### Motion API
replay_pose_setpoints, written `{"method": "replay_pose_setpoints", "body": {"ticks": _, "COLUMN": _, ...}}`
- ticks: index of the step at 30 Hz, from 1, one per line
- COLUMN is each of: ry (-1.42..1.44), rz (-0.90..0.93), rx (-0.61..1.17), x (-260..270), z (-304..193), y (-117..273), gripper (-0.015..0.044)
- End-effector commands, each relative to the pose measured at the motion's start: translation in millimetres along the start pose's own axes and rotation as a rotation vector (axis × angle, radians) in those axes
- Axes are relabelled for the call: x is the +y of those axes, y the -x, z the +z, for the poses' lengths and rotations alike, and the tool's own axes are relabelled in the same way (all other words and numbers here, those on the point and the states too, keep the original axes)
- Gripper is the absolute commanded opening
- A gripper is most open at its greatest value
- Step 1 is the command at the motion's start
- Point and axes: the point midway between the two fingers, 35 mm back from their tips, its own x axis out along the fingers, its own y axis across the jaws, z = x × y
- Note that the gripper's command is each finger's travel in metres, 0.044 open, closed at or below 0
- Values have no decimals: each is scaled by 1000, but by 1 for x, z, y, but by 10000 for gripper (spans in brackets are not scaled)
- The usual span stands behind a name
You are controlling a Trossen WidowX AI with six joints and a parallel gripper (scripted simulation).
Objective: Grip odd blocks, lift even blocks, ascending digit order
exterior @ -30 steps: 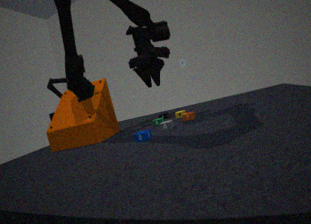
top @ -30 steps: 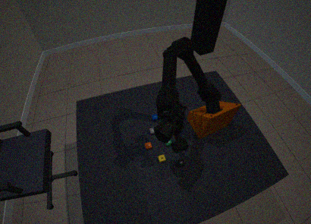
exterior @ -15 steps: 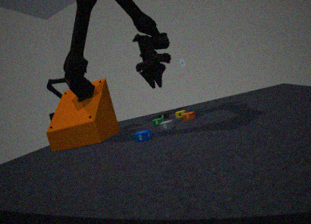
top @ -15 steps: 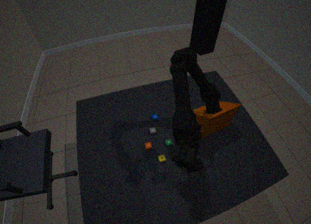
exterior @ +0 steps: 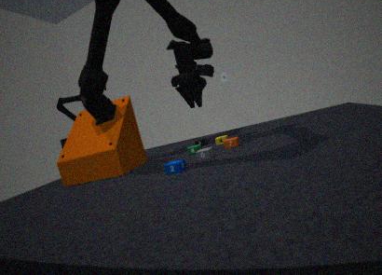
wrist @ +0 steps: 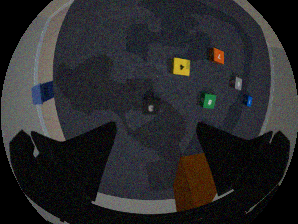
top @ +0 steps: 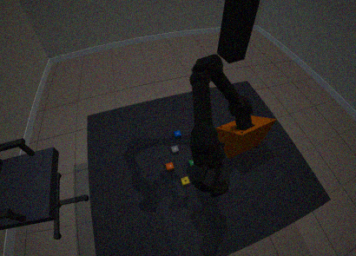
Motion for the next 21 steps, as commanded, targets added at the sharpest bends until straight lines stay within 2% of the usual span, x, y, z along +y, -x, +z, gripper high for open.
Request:
{"method": "replay_pose_setpoints", "body": {"ticks": 1, "ry": -31, "rz": 5, "rx": -9, "x": -35, "z": 49, "y": 1, "gripper": 400}}
{"method": "replay_pose_setpoints", "body": {"ticks": 4, "ry": -33, "rz": -2, "rx": -9, "x": -54, "z": 67, "y": 0, "gripper": 400}}
{"method": "replay_pose_setpoints", "body": {"ticks": 21, "ry": -33, "rz": -2, "rx": -9, "x": -54, "z": 67, "y": 0, "gripper": 400}}
